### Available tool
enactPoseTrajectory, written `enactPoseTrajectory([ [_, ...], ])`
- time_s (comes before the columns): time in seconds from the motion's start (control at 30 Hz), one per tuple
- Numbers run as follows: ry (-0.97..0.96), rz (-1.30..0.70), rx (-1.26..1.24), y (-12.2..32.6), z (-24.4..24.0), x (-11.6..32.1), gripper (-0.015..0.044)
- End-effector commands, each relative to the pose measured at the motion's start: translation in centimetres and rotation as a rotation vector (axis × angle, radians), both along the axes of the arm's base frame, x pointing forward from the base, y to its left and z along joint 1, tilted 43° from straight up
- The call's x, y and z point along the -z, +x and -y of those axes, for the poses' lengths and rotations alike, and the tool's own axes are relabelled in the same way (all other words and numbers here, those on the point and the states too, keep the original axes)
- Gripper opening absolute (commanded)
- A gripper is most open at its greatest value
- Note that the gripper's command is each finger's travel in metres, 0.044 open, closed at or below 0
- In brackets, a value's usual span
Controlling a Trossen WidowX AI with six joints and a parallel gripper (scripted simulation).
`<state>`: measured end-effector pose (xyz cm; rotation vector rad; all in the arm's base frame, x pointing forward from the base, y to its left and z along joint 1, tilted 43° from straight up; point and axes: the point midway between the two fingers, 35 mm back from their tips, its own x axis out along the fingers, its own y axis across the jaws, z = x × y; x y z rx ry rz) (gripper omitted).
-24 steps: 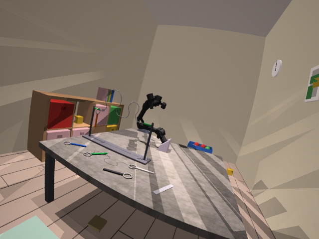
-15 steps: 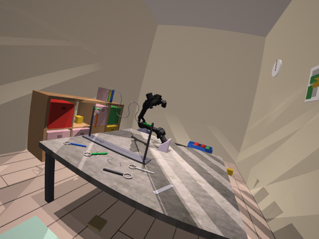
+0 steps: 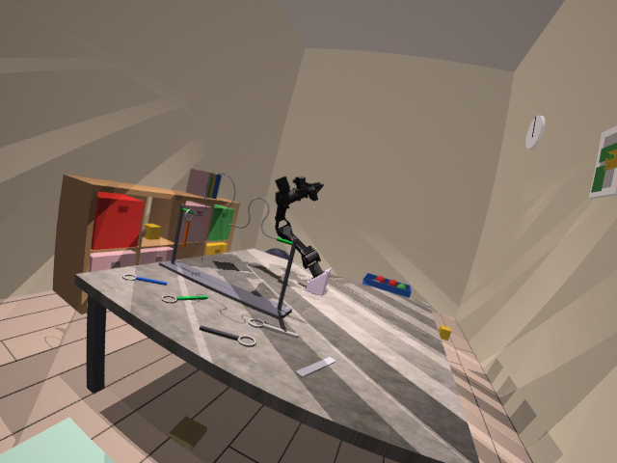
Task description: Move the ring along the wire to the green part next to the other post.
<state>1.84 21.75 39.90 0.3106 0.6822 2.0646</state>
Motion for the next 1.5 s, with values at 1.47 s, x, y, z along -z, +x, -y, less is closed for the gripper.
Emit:
enactPoseTrajectory([
  [1.47, -0.160, 0.711, 1.554, 32.2, 30.3, -2.0, 0.0160],
])
